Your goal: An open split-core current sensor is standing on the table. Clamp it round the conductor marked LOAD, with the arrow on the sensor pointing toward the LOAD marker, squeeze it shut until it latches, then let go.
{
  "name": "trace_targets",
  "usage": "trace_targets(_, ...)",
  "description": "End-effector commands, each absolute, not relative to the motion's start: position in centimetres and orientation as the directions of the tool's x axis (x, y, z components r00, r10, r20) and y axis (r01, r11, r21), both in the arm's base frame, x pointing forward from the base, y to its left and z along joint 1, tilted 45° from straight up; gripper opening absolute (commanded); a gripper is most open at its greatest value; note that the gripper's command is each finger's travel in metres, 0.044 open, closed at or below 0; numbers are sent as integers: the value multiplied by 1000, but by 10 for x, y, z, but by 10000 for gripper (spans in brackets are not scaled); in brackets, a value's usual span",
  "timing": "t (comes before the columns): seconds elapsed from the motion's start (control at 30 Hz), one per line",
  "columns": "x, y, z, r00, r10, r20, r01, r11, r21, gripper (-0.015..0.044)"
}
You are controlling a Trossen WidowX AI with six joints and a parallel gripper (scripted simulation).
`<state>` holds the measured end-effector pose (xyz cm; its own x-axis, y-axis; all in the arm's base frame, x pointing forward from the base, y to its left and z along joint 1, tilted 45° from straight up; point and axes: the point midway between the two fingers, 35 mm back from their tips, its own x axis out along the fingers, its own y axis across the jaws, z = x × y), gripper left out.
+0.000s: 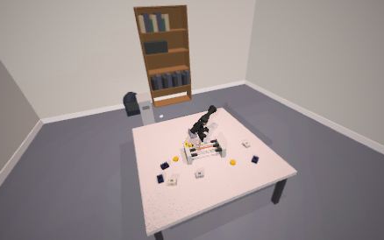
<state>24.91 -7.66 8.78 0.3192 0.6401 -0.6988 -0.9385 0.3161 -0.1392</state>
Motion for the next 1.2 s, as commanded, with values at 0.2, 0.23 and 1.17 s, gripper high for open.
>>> trace_targets(0.2, 258, -77, 87, 199, 674, -711, -971, 232, -52, 0)
trace_targets(0.23, 259, -77, 87, 183, 678, -712, -975, 220, -40, 0)
trace_targets(1.17, 262, -77, 87, 129, 691, -711, -983, 185, 1, 440)
